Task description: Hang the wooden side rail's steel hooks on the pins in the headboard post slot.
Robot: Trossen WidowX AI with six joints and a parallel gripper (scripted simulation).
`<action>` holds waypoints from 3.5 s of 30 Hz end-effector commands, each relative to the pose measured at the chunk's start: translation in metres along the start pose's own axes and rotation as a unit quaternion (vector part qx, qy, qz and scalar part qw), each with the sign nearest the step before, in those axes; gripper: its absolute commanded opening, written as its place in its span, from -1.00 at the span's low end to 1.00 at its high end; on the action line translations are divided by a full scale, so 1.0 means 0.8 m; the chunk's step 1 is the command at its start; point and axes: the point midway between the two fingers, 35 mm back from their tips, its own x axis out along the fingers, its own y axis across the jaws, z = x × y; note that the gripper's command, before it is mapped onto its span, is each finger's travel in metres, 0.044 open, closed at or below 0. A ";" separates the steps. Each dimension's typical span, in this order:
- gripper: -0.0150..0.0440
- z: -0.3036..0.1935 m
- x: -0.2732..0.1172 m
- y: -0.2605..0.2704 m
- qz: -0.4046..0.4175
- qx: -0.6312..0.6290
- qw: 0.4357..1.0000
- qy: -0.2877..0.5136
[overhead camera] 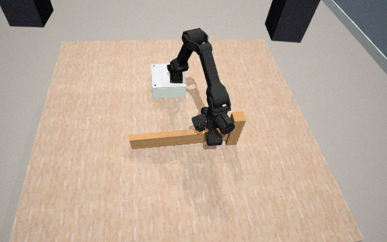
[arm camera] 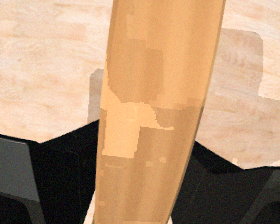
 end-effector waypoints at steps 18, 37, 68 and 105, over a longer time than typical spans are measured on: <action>-0.49 -0.001 0.002 0.003 0.004 0.001 1.000 0.001; -0.49 -0.001 0.005 0.003 0.004 0.001 1.000 0.001; -0.49 -0.001 0.012 0.003 0.004 0.001 1.000 0.001; 0.84 -0.001 -0.004 0.003 0.003 0.002 1.000 0.000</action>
